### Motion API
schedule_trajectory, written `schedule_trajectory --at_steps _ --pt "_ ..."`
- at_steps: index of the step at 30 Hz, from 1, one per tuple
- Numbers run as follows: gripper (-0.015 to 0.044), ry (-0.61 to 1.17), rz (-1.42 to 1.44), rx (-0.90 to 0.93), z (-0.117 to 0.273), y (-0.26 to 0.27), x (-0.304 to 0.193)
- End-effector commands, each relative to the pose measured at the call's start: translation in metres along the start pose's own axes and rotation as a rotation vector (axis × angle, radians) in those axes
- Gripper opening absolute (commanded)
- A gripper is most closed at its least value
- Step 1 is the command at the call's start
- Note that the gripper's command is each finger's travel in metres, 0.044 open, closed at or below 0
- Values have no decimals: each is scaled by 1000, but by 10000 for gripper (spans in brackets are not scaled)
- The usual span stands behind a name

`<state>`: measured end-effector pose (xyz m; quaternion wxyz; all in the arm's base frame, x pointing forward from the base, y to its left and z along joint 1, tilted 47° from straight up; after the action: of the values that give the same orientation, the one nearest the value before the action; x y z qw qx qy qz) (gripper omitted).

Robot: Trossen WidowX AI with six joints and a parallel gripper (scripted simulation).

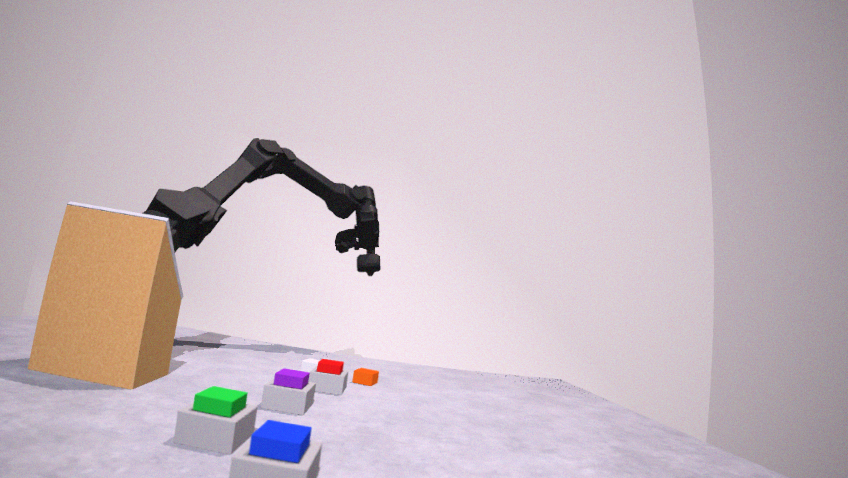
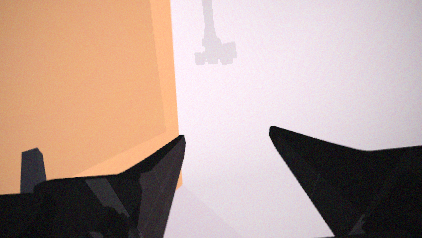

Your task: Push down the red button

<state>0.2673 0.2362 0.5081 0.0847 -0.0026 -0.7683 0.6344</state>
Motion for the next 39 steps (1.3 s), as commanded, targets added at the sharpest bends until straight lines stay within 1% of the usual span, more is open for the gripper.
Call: schedule_trajectory --at_steps 1,4,10,15,19,23,27,30,34,35,39 --pt "400 11 -23 11 1 3 -4" --pt "400 156 -311 128 21 42 -44" --pt "400 358 -687 229 58 91 -86" --pt "400 571 -1073 279 103 139 -113" --pt "400 748 -1390 283 143 175 -125" --pt "400 935 -1729 254 187 212 -127" --pt "400 1132 -2095 184 233 247 -119" --pt "400 1285 -2401 97 268 272 -104" --pt "400 1478 -2842 -64 309 301 -73" --pt "400 1496 -2888 -83 313 304 -69" --pt "400 1500 -2897 -87 314 304 -68"
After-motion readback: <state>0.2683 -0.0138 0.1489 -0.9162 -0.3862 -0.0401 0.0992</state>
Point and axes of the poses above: the point midway between the two fingers, 35 mm back from their tips, its own z axis back along the fingers, its own y axis across the jaws, x = y × z, the point moved 10 cm from there along z, back along the fingers, and after that the axes turned 13 degrees about -z, right-handed, at the moved point
